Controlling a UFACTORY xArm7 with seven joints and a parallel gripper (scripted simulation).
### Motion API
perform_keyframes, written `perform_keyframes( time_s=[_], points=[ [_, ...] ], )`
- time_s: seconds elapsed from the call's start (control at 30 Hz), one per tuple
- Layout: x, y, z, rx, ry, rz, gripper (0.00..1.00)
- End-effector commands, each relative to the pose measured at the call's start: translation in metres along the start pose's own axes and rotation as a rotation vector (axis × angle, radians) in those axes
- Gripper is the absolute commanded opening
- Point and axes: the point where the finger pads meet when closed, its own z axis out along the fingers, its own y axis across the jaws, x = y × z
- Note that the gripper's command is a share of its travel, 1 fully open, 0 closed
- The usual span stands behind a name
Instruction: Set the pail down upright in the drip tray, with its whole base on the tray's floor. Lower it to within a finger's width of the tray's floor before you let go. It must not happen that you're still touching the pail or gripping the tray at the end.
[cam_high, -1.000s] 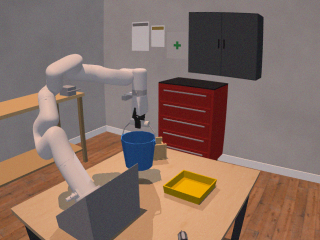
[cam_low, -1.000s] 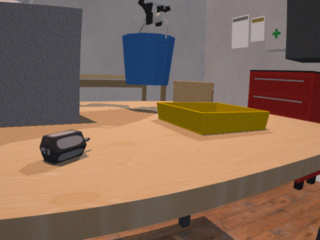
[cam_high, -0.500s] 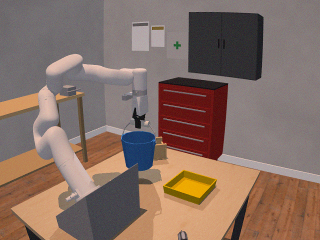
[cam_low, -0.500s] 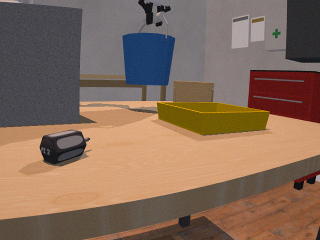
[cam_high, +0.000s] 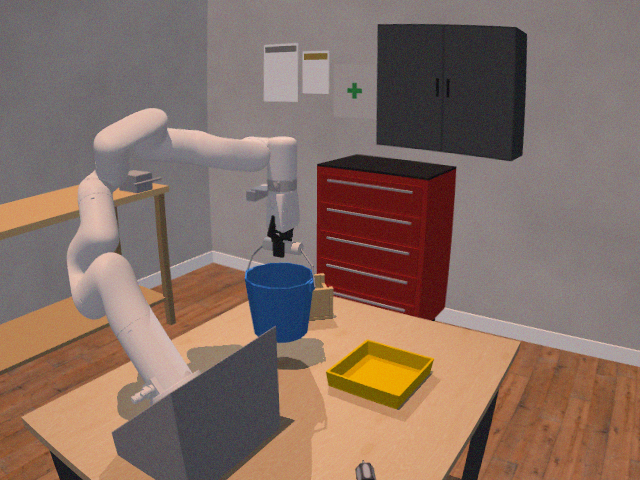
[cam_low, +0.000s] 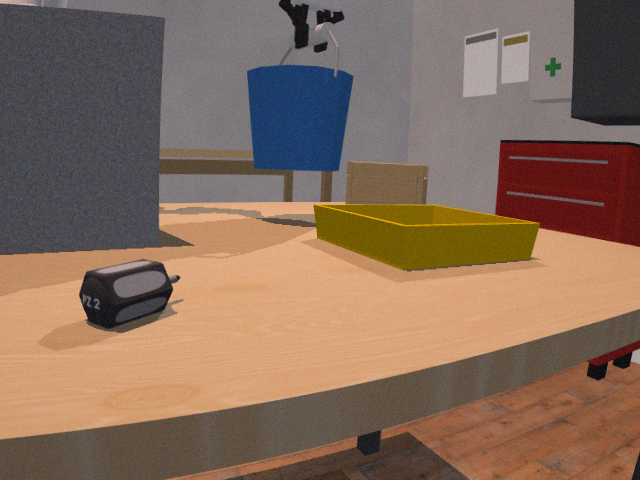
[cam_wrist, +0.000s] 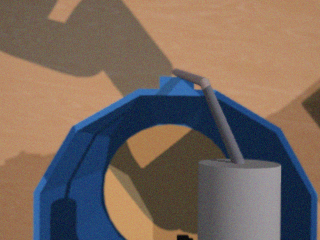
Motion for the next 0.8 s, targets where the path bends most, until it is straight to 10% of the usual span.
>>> perform_keyframes(
  time_s=[0.0, 0.77],
  points=[
    [-0.005, 0.001, -0.003, -0.006, -0.003, 0.001, 0.0],
    [-0.046, 0.002, -0.003, -0.006, -0.003, 0.001, 0.0]
  ],
)
